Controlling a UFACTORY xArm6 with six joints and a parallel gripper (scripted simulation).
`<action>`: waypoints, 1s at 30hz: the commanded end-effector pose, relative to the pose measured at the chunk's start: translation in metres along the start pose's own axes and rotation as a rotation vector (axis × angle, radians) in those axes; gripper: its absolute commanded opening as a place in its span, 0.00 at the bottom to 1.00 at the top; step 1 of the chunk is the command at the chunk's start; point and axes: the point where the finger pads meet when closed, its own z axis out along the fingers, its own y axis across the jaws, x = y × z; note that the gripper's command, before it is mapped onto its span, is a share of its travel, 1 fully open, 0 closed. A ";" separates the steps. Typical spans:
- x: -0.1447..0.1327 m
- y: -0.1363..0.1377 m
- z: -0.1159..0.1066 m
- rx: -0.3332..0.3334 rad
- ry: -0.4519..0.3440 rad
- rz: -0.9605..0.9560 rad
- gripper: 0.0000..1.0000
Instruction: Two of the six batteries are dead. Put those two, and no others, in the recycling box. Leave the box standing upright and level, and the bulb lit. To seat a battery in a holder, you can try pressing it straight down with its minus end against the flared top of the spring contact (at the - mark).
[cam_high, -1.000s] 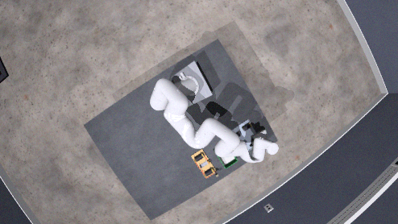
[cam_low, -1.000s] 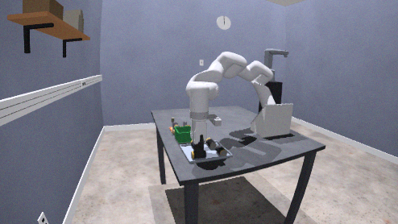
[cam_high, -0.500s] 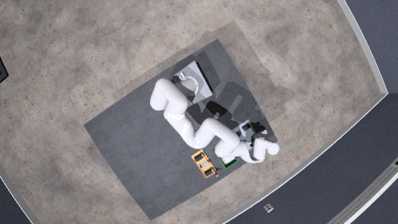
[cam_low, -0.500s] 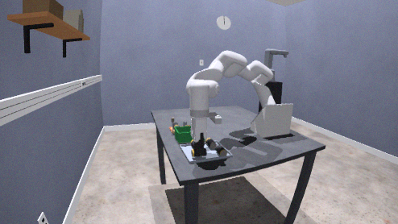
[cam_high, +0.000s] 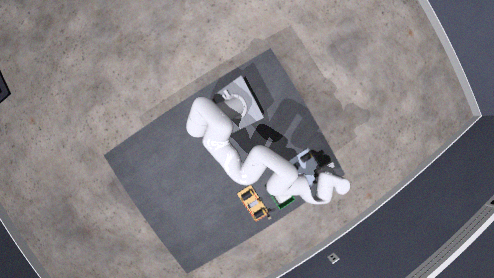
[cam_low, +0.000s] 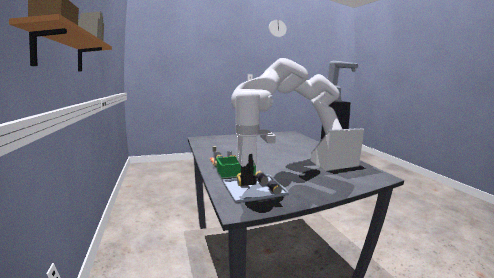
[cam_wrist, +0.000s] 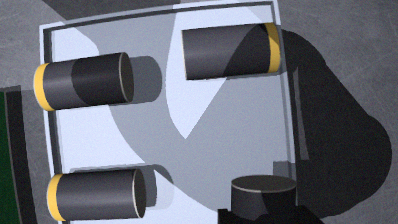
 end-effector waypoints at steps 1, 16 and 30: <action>-0.002 0.000 -0.018 -0.004 -0.005 0.002 0.28; -0.002 0.000 -0.082 -0.004 -0.005 0.005 0.28; -0.002 0.000 -0.082 -0.004 -0.005 0.193 0.28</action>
